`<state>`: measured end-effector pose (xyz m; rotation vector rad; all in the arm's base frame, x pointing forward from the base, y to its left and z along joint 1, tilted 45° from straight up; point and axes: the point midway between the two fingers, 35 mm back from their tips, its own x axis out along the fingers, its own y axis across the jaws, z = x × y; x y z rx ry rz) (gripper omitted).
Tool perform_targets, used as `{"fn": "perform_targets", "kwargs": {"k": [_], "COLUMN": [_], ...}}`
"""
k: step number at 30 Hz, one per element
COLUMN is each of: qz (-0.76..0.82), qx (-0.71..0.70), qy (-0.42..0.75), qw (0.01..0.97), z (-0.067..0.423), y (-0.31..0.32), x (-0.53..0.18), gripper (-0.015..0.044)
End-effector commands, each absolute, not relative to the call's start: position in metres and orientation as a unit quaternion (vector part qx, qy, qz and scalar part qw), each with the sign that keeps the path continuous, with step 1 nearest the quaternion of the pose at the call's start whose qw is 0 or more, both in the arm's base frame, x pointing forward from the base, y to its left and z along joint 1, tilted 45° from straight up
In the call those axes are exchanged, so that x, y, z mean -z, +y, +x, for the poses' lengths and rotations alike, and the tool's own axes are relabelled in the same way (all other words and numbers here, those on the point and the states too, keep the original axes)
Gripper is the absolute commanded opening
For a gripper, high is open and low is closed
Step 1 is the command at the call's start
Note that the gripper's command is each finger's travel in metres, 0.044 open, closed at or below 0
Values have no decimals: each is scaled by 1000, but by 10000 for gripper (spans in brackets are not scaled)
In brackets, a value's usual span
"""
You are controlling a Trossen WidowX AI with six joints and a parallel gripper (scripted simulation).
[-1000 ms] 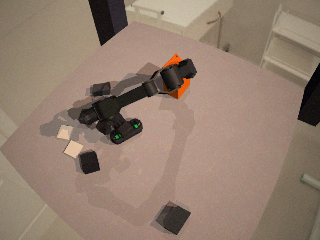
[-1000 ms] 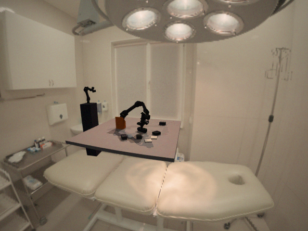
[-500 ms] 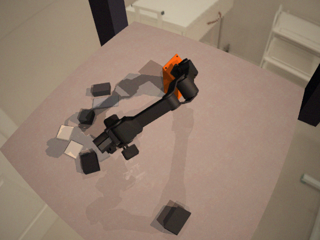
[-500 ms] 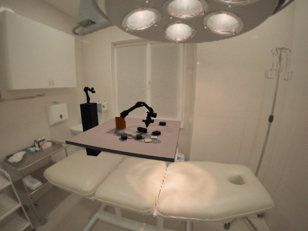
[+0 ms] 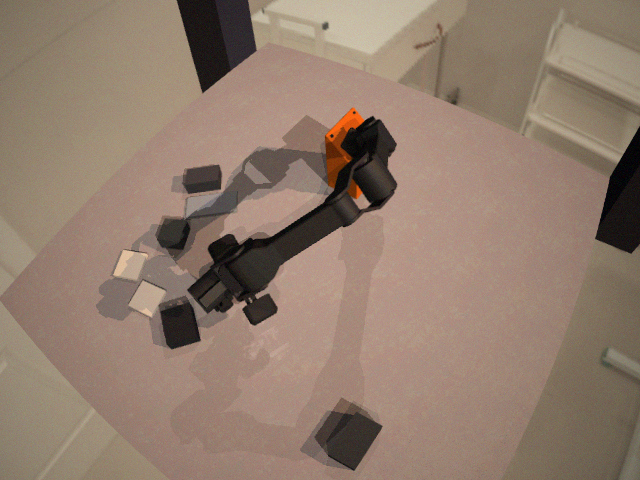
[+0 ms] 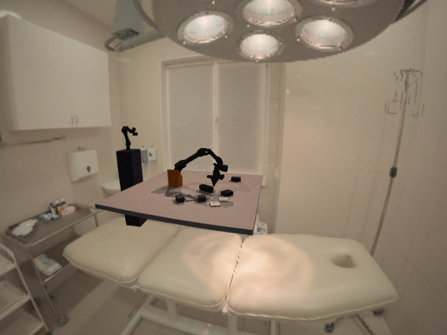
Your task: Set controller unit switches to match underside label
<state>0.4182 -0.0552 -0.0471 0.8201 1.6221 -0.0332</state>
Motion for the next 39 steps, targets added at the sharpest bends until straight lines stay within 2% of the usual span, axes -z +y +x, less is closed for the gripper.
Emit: {"fn": "perform_targets", "kwargs": {"k": [1,39], "qz": [359,359], "qx": [17,16], "qy": [704,705], "qw": [613,611], "z": [419,420], "y": [-51,-36], "x": [53,79], "gripper": [0,0]}}
